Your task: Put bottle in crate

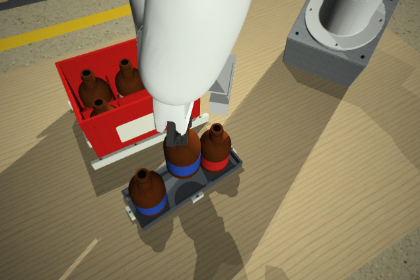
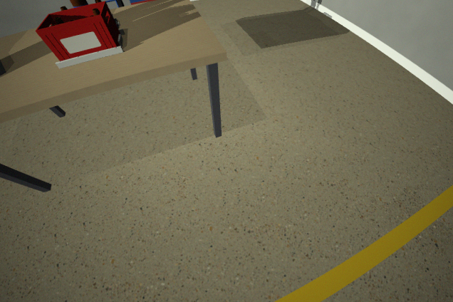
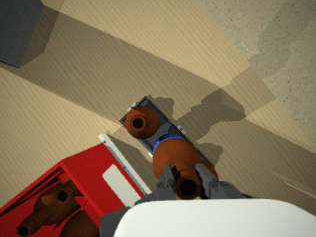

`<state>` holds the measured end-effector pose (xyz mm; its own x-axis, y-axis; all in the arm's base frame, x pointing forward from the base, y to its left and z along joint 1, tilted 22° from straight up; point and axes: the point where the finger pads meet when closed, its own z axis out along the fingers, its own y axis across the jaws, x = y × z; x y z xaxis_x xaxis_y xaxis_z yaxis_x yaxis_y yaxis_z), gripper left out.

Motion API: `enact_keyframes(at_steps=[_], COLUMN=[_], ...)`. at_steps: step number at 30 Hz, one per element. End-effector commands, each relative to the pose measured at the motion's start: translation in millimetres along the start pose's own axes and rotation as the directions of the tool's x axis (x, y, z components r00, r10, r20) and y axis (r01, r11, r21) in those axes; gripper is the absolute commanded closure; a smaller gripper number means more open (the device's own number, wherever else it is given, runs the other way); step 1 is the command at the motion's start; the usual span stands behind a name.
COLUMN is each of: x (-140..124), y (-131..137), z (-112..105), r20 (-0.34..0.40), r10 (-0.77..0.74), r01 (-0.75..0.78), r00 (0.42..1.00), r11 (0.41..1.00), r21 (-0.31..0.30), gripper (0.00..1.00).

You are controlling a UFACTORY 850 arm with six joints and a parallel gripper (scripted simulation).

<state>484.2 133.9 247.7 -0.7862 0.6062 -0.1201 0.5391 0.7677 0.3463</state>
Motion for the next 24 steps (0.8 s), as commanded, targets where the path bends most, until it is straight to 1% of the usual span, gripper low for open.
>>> enact_keyframes(at_steps=[1,9,24], x=[-0.5,-0.5,-0.5], y=[0.7,0.7,0.6], z=[-2.4,-7.3,-24.8], r20=[0.001,0.001,0.001], r10=[0.0,0.0,0.0], r01=[0.0,0.0,0.0], r00=[1.0,1.0,1.0], r11=[1.0,1.0,1.0], r21=[-0.001,-0.001,-0.001], gripper=[1.0,1.0,1.0])
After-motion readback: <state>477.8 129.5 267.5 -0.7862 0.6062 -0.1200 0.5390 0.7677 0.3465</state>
